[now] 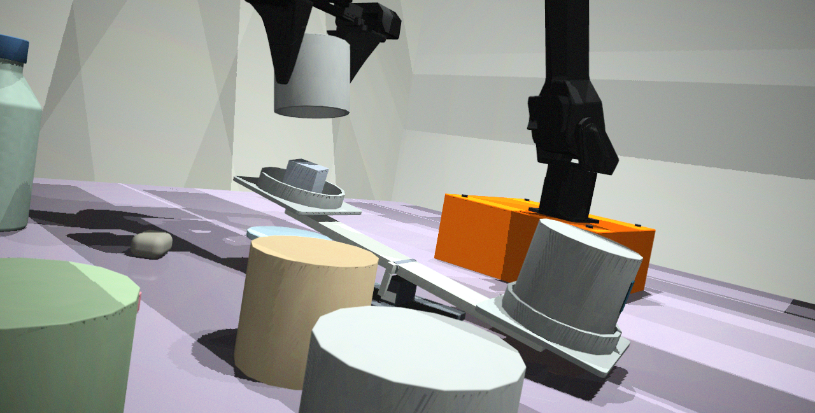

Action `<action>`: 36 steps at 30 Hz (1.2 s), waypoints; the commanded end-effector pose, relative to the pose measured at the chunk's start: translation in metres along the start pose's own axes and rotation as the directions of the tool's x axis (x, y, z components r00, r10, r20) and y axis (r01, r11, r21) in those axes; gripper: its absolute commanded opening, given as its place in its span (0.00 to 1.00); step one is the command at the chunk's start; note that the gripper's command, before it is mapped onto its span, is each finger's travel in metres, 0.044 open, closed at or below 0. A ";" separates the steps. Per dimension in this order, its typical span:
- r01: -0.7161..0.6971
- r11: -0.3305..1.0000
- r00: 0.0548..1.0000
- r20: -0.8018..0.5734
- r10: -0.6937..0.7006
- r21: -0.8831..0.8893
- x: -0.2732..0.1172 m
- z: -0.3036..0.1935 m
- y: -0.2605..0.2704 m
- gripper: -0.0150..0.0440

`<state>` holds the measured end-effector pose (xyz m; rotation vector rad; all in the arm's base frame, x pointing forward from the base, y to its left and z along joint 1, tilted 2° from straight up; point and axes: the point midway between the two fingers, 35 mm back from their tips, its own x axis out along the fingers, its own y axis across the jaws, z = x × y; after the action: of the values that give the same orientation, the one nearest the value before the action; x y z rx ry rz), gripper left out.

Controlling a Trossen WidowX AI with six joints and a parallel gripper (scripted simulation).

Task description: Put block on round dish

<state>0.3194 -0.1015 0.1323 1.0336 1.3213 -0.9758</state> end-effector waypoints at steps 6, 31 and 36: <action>-0.001 1.000 1.000 0.001 0.001 0.000 0.000 0.000 0.000 0.25; -0.002 1.000 1.000 0.002 0.002 0.004 0.005 0.010 -0.007 0.25; -0.004 1.000 1.000 0.005 0.004 0.014 0.015 0.033 -0.027 0.25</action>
<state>0.3117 -0.1240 0.1227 1.0355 1.3124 -0.9786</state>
